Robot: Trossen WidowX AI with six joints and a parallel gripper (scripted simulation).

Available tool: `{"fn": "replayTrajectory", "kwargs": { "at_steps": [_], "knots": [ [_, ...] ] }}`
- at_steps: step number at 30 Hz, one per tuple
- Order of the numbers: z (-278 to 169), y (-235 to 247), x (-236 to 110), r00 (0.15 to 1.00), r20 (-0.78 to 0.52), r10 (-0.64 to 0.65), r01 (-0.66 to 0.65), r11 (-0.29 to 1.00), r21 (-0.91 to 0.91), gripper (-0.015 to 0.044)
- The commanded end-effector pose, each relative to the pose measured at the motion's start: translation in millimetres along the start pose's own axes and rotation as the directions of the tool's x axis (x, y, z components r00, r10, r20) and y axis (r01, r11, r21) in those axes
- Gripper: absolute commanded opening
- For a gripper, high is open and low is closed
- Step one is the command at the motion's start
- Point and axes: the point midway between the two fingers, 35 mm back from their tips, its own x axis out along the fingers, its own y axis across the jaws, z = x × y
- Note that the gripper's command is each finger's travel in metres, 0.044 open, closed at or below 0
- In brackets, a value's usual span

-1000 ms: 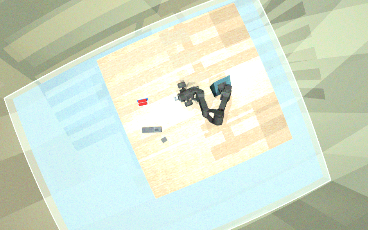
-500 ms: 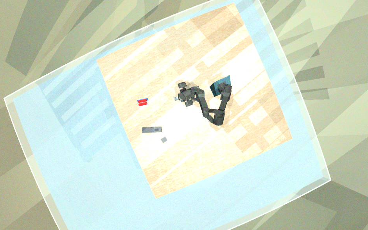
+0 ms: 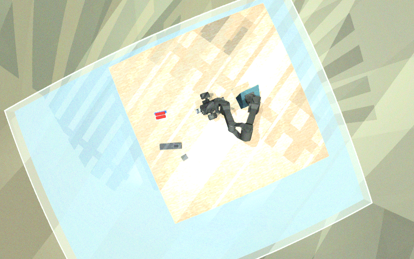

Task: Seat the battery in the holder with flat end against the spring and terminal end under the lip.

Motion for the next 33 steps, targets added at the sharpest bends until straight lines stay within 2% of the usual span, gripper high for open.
{"fn": "replayTrajectory", "kwargs": {
  "at_steps": [1, 33],
  "knots": [
    [-4, -1, 1, 1.0, -0.022, -0.004, 0.004, 1.0, -0.001, 0.0074],
    [7, -9, 14, 0.985, -0.165, -0.044, 0.042, 0.999, -0.015, 0.0074]
  ]
}}
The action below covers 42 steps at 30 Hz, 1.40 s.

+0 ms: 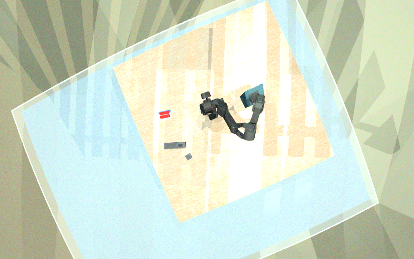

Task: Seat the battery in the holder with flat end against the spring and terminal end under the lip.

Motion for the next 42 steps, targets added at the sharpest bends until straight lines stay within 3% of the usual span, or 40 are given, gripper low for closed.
{"fn": "replayTrajectory", "kwargs": {
  "at_steps": [1, 42],
  "knots": [
    [-4, -2, 3, 0.999, -0.034, -0.015, 0.015, 1.0, -0.001, 0.0074],
    [5, -2, 8, 0.974, -0.217, -0.059, 0.051, 0.998, -0.045, 0.0074]
  ]
}}
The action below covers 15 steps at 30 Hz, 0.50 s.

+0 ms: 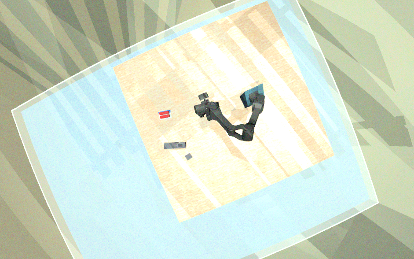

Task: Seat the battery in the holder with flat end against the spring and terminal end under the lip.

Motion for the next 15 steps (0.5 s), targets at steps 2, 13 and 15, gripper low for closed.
{"fn": "replayTrajectory", "kwargs": {
  "at_steps": [2, 13, 15],
  "knots": [
    [-1.4, -1.1, 4.1, 0.999, -0.038, -0.014, 0.014, 1.0, -0.012, 0.0074],
    [-2.6, 1.9, 5.6, 0.994, -0.108, -0.015, 0.012, 1.0, -0.021, 0.0074],
    [-2.7, 2.3, 5.8, 0.993, -0.12, -0.015, 0.013, 1.0, -0.022, 0.0074]
  ]
}}
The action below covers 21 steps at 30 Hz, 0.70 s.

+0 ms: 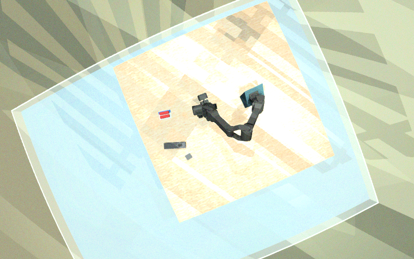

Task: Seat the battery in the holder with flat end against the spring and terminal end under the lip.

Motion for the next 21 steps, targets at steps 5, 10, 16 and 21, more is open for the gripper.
{"fn": "replayTrajectory", "kwargs": {
  "at_steps": [5, 10, 16, 21],
  "knots": [
    [-3.4, 2.8, 5.2, 0.998, -0.057, -0.005, 0.003, 1.0, -0.019, 0.0074],
    [-3.6, 4.0, 5.6, 0.996, -0.088, -0.006, 0.005, 1.0, -0.022, 0.0074],
    [-3.8, 5.4, 6.0, 0.992, -0.123, -0.01, 0.007, 1.0, -0.024, 0.0074],
    [-3.8, 6.4, 6.3, 0.988, -0.152, -0.013, 0.009, 1.0, -0.025, 0.0074]
  ]
}}
